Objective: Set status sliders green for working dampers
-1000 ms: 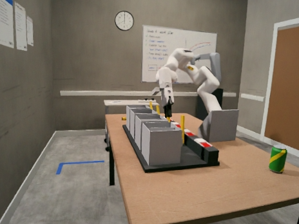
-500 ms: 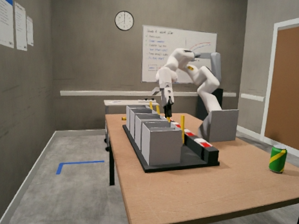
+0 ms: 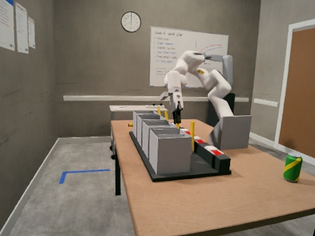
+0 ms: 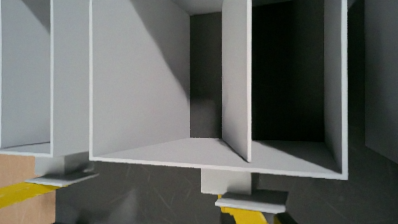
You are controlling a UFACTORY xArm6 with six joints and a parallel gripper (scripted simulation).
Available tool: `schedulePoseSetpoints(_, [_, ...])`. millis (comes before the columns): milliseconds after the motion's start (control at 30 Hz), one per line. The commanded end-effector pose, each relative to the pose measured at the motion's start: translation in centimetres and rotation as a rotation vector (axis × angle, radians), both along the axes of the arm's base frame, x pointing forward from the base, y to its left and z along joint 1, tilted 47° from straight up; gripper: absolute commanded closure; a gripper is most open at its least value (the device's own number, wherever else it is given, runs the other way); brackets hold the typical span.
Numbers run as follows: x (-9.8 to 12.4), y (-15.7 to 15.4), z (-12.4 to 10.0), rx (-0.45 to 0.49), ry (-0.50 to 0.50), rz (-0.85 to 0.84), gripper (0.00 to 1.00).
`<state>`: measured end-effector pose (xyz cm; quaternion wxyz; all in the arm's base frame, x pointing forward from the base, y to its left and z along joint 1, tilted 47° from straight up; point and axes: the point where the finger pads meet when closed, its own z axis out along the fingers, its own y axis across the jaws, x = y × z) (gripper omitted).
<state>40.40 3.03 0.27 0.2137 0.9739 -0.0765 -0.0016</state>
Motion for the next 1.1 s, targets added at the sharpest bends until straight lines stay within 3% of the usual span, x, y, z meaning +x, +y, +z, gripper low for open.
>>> schedulePoseSetpoints(0, [0.1,0.2,0.1,-0.005,-0.002,0.001,0.81])
schedulePoseSetpoints(1067, [0.4,1.7,-0.8,-0.183,0.025,-0.004,0.81])
